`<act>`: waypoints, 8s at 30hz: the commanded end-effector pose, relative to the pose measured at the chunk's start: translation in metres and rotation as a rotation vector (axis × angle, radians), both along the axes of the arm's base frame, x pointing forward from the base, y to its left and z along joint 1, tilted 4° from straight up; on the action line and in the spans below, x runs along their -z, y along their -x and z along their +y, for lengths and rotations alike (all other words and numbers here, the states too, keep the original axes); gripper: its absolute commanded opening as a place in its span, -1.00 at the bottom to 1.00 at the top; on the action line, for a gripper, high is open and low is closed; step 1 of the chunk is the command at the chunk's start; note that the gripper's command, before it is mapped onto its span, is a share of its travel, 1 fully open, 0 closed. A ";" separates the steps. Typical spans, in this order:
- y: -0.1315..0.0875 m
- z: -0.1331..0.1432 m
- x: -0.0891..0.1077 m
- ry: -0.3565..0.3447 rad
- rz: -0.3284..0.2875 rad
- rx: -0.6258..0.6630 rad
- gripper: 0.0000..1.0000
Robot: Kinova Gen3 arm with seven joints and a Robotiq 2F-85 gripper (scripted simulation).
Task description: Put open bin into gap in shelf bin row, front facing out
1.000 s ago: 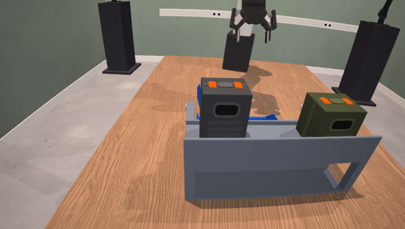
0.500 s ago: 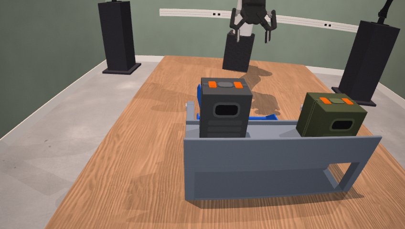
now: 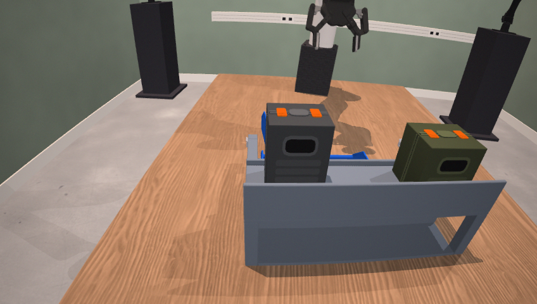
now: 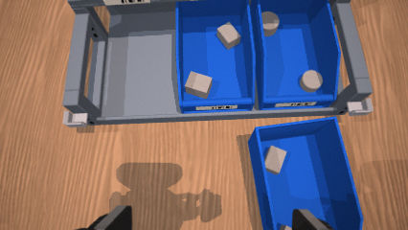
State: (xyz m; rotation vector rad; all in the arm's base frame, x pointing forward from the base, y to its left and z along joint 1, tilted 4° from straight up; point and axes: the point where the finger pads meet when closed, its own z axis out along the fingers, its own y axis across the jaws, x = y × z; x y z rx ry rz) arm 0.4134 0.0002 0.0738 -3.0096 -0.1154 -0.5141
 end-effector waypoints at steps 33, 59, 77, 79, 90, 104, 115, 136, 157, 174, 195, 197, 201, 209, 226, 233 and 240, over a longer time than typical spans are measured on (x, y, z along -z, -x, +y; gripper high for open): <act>-0.018 -0.052 -0.010 0.060 0.307 -0.171 1.00; -0.035 -0.098 -0.007 0.060 0.307 -0.171 1.00; -0.054 -0.150 -0.004 0.060 0.307 -0.171 1.00; -0.056 -0.155 -0.004 0.061 0.307 -0.171 1.00; -0.063 -0.175 -0.002 0.060 0.307 -0.171 1.00; -0.060 -0.166 -0.003 0.061 0.307 -0.171 1.00; -0.059 -0.163 -0.003 0.060 0.307 -0.171 1.00; -0.057 -0.159 -0.003 0.060 0.307 -0.171 1.00; -0.057 -0.158 -0.003 0.060 0.307 -0.171 1.00; -0.056 -0.155 0.005 0.060 0.307 -0.171 1.00; -0.056 -0.156 0.003 0.060 0.307 -0.171 1.00; -0.056 -0.156 0.003 0.060 0.307 -0.171 1.00; -0.057 -0.153 0.047 0.060 0.307 -0.171 1.00; -0.057 -0.152 0.058 0.060 0.307 -0.171 1.00; -0.058 -0.149 0.102 0.060 0.307 -0.171 1.00; -0.058 -0.150 0.098 0.061 0.307 -0.171 1.00; -0.058 -0.150 0.092 0.060 0.307 -0.171 1.00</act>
